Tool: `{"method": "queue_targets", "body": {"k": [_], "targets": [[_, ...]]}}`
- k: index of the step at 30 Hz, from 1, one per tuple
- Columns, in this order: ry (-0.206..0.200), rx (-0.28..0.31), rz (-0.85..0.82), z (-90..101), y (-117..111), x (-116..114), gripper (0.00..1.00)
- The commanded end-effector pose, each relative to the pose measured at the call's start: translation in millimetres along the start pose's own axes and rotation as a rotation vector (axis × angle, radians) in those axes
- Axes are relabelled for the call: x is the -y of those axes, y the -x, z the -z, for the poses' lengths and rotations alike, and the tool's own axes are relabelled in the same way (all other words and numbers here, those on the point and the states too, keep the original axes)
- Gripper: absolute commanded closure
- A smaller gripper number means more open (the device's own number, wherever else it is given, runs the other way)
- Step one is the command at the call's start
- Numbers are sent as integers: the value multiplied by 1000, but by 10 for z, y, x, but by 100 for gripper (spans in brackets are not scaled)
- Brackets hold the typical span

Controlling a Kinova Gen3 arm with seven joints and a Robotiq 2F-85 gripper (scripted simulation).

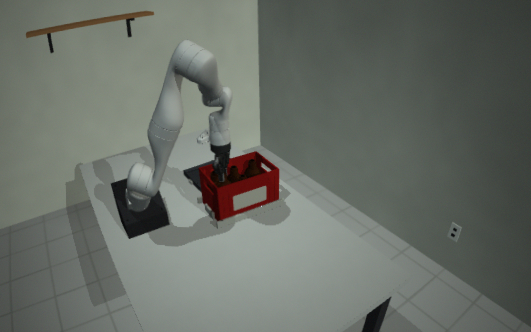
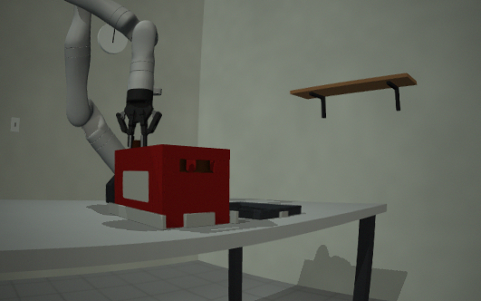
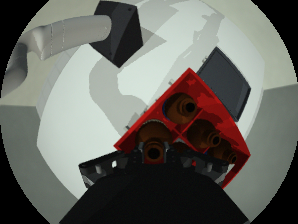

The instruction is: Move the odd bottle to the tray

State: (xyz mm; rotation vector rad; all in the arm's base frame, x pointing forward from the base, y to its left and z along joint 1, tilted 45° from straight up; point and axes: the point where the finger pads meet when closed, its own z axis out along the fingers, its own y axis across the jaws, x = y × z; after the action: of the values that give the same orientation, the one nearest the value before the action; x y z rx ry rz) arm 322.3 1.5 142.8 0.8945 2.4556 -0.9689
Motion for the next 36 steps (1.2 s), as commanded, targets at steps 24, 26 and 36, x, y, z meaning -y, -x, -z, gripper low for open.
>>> {"method": "queue_targets", "body": {"k": [24,26,36], "targets": [[1,0,0,31,0,-5,100],[1,0,0,36,0,-5,100],[1,0,0,112,0,-5,100]]}}
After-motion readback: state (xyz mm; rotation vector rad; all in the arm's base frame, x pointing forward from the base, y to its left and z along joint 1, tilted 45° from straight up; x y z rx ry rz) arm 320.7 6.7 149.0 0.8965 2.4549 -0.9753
